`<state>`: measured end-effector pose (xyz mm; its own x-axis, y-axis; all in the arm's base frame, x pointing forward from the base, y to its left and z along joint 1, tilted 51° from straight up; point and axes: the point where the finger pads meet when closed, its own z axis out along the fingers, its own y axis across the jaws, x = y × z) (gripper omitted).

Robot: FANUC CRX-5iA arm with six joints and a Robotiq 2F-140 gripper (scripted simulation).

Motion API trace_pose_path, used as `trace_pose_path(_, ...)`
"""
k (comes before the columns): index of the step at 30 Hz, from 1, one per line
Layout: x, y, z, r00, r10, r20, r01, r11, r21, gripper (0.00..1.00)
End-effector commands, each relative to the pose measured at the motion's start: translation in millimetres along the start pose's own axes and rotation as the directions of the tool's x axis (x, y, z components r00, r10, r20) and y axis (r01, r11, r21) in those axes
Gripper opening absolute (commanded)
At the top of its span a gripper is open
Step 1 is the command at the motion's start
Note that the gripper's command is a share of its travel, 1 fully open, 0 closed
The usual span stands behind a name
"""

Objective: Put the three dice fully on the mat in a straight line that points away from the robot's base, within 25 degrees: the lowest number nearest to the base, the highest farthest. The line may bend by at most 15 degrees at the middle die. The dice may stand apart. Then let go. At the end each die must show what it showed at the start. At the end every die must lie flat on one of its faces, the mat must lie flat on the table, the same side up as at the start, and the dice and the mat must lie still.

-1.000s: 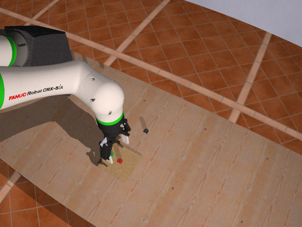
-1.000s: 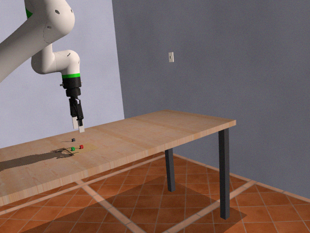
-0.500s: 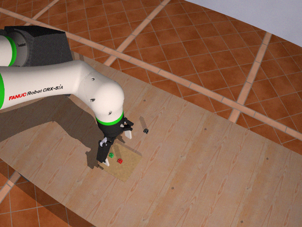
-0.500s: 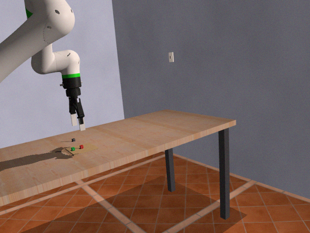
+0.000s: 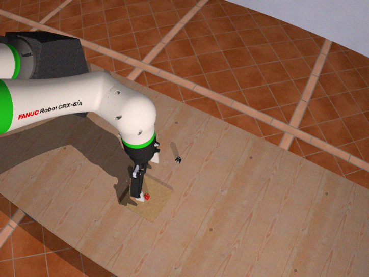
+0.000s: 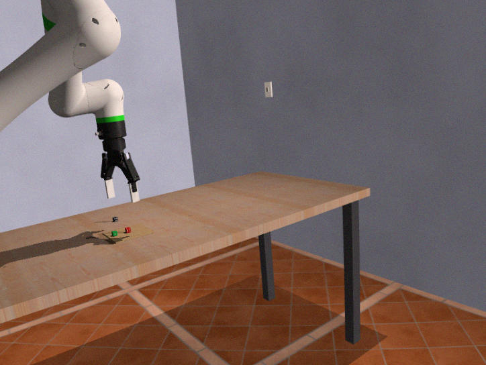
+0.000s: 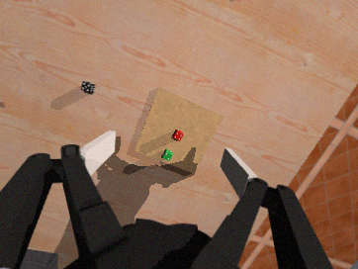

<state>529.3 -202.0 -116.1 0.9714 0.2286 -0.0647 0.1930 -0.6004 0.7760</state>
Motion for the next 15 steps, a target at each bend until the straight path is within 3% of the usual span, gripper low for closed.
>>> trace_pose_path(1,3,-5,0,0.994,-0.109,0.009,0.109,0.994,0.008,1.0)
trace_pose_path(7,10,-17,2,0.942,-0.337,0.007,0.337,0.942,0.011,1.0)
trace_pose_path(13,16,-31,3,0.824,-0.567,0.003,0.567,0.823,0.013,1.0)
trace_pose_path(15,17,-31,3,0.813,-0.582,0.003,0.582,0.813,0.013,1.0)
